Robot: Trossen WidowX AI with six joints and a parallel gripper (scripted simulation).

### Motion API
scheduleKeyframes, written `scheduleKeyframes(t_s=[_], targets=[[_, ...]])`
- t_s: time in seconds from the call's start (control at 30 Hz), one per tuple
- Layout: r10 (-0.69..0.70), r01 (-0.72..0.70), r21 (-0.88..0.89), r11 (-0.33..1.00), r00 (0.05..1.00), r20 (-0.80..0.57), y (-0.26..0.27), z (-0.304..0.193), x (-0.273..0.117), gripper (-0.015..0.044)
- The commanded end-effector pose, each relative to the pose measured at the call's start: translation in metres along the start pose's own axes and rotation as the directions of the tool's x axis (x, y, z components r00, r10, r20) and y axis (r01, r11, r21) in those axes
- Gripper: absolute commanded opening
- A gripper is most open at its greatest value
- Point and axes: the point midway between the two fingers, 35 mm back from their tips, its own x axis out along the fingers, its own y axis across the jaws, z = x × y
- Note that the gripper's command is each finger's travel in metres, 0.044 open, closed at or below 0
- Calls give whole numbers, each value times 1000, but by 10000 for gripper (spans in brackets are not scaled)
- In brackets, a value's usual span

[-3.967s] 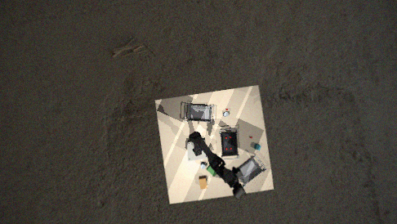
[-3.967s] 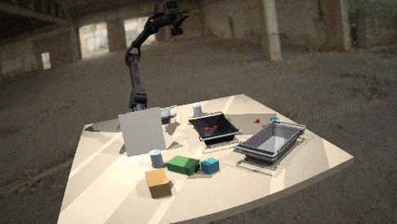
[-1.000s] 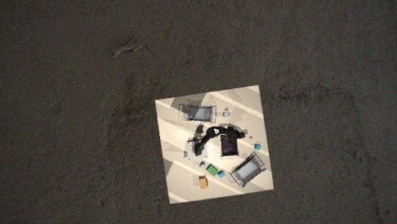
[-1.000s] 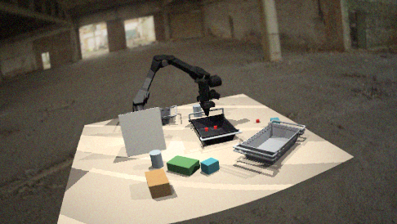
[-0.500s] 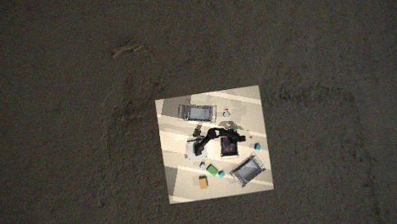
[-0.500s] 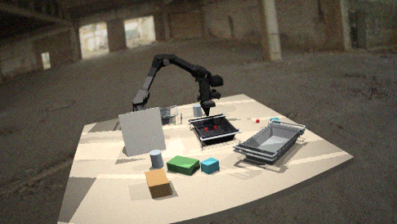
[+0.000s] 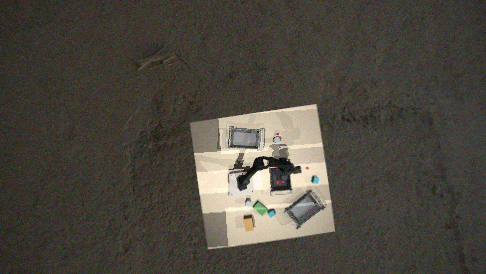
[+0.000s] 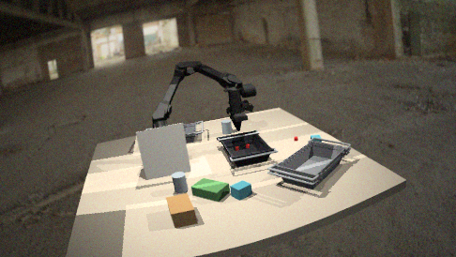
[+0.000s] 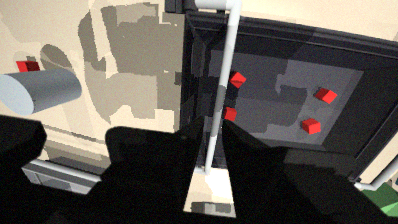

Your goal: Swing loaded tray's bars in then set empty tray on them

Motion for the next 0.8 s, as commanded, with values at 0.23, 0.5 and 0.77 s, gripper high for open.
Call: scheduleKeyframes(t_s=[0.23,0.5,0.77], targets=[[0,0,1,1000,1000,1,0,0,0,87],[-2,2,1,1000,1000,1,-1,2,-8,87],[-10,10,1,1000,1000,0,-3,5,-124,87]])
